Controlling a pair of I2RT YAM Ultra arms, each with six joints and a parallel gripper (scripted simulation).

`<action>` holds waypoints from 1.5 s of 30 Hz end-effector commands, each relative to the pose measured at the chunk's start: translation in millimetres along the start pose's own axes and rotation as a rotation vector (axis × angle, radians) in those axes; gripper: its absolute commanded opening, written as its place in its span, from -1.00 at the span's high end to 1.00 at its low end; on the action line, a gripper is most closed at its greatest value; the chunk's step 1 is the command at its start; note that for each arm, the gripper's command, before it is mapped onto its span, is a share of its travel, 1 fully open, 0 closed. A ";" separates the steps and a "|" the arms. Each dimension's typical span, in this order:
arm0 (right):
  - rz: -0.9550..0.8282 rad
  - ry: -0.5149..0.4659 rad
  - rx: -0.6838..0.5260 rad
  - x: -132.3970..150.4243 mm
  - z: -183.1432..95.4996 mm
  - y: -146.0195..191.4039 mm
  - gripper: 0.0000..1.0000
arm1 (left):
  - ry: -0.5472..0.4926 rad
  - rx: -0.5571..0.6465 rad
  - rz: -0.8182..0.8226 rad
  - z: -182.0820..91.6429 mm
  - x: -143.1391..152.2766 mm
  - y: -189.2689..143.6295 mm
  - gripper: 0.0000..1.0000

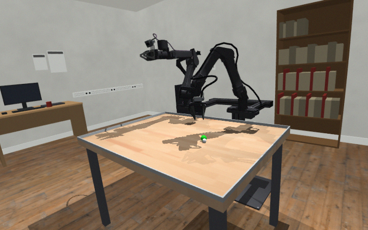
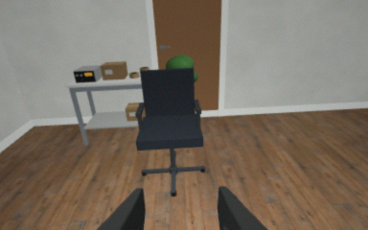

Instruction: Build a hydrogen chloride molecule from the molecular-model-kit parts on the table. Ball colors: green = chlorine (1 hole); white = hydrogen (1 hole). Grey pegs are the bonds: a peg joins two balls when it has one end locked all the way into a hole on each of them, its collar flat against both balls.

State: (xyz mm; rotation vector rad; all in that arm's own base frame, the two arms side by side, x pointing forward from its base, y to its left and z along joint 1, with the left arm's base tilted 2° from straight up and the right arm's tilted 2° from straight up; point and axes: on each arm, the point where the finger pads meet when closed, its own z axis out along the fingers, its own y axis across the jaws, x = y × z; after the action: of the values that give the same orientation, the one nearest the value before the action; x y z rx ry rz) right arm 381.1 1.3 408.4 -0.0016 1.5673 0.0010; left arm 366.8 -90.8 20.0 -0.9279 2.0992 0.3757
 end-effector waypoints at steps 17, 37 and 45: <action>0.005 -0.054 -0.007 -22.5 -3.5 3.8 0.27 | 0.047 0.378 0.022 -41.7 -124.6 -48.0 0.03; 0.008 -0.018 -0.009 -7.9 0.5 4.7 0.27 | -0.204 0.662 0.095 -105.6 -254.5 -33.0 0.03; 0.008 -0.015 -0.010 -5.7 -0.8 5.0 0.27 | -0.350 0.734 0.149 -138.5 -298.2 -15.7 0.03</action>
State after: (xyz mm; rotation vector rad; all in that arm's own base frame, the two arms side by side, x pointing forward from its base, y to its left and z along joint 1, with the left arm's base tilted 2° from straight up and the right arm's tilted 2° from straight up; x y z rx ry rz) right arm 381.9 1.0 406.7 -0.0005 1.5727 0.0001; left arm 430.1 -30.4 276.5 -0.3561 1.9113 -0.1207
